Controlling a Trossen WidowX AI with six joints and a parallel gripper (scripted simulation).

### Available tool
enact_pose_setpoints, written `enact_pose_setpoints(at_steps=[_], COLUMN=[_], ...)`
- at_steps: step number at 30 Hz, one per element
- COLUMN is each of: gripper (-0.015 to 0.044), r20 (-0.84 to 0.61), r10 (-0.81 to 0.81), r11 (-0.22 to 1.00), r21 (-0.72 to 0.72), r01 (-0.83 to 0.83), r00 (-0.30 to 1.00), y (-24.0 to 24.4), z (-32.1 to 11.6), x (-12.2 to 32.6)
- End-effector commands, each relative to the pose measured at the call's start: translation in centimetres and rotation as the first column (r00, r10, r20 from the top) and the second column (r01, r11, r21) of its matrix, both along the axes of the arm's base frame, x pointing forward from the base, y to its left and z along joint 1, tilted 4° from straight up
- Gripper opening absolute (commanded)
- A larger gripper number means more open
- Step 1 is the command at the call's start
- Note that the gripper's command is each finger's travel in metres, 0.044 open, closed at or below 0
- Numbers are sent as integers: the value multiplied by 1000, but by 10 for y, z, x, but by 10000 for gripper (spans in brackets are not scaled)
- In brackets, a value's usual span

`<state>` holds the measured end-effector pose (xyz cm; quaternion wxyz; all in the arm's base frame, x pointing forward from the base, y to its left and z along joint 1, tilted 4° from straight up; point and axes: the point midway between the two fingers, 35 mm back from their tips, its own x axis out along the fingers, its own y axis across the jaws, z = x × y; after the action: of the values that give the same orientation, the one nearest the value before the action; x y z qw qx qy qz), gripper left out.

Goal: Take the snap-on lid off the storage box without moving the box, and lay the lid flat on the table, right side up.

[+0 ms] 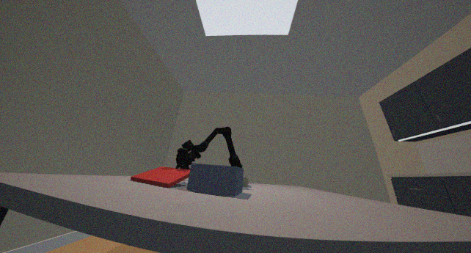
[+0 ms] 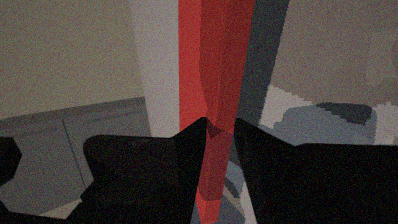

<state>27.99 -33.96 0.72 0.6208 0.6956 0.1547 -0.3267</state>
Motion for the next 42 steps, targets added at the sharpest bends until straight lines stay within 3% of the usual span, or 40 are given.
enact_pose_setpoints(at_steps=[1,3,13,15,21,42], gripper=[0,0,263,275,432,440], r20=[-20,-20,-20,-20,-20,-24], r10=[6,6,6,6,6,6], r11=[1000,1000,1000,1000,1000,1000], r21=[17,17,16,16,16,17], r01=[-5,-5,-5,-5,-5,-5], r00=[1000,1000,1000,1000,1000,1000], y=[5,5,-1,-1,3,14], z=[-13,-15,-1,-1,-2,-2], x=[0,0,1,1,-10,-51])
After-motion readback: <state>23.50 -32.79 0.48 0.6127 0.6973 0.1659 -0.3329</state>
